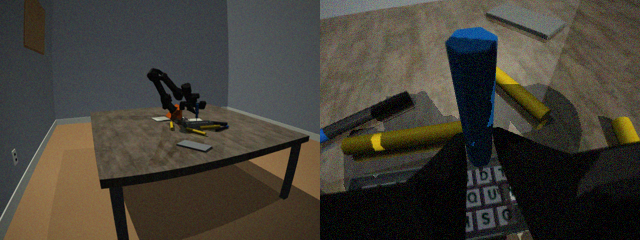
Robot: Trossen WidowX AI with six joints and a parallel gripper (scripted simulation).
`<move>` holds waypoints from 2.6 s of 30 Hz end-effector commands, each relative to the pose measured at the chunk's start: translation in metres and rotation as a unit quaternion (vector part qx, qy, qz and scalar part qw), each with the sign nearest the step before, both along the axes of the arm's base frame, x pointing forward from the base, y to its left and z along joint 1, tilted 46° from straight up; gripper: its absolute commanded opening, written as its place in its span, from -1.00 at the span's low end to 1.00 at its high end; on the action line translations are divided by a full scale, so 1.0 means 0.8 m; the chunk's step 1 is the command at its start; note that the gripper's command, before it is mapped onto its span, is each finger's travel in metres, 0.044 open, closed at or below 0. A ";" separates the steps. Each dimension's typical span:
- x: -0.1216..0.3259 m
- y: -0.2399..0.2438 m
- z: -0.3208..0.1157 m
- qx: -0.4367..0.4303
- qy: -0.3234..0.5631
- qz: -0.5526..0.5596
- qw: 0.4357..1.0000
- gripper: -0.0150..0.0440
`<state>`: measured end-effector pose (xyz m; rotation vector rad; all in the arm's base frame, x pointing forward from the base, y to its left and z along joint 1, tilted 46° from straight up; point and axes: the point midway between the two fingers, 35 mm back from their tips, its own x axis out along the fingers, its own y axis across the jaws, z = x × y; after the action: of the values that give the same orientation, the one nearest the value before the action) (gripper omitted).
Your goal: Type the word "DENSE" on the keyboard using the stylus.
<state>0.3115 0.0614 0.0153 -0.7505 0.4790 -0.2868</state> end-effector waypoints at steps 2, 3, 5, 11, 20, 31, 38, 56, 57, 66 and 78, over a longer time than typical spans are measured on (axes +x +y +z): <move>0.000 0.012 0.016 0.002 -0.005 -0.001 1.000 -0.22; 0.000 0.013 0.016 0.002 -0.006 -0.001 1.000 -0.22; 0.000 0.013 0.016 0.002 -0.006 -0.001 1.000 -0.22; 0.000 0.011 0.012 0.002 -0.003 0.001 1.000 -0.36; 0.008 0.041 -0.012 0.005 -0.001 -0.001 1.000 -0.49; 0.011 0.087 -0.053 0.005 -0.004 -0.002 1.000 -0.49; 0.011 0.096 -0.065 0.005 -0.006 -0.001 1.000 -0.49; 0.011 0.078 -0.084 0.004 -0.006 -0.001 1.000 -0.22; 0.011 0.078 -0.084 0.004 -0.006 -0.001 1.000 -0.22; 0.011 0.075 -0.087 0.004 -0.006 -0.001 1.000 -0.22; 0.011 0.071 -0.091 0.004 -0.006 -0.001 1.000 -0.22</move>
<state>0.3202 0.1192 -0.0547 -0.7353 0.4648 -0.2986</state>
